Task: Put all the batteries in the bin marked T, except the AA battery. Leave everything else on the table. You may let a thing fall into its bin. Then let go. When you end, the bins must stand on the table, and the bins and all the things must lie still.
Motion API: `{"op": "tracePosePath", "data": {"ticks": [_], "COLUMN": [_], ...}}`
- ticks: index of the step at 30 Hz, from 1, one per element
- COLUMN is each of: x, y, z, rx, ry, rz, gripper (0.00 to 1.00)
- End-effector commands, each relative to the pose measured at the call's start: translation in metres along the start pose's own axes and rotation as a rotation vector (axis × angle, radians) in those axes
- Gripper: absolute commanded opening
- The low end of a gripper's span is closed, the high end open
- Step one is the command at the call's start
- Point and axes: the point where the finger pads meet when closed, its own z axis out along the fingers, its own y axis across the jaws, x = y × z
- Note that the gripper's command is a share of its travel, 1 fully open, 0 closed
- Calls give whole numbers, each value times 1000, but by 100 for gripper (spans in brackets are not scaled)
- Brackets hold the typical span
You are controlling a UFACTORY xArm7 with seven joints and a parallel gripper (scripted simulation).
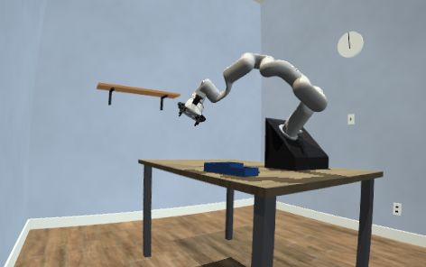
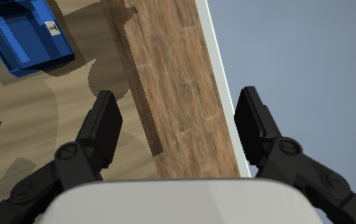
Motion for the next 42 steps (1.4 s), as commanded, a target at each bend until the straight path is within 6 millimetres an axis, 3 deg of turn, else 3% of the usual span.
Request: {"op": "tracePosePath", "data": {"ticks": [1,17,18,23,26,42], "x": [1,1,-4,-19,-6,17], "y": [2,2,-2,-13,-27,-63], "z": [-2,-2,3,18,24,32], "rx": [-2,-2,-2,-2,42,158], "ry": [-2,-2,-2,-2,-67,-290], "rz": [-4,-4,-4,-4,118,492], "gripper": [100,100,7,7,7,7]}}
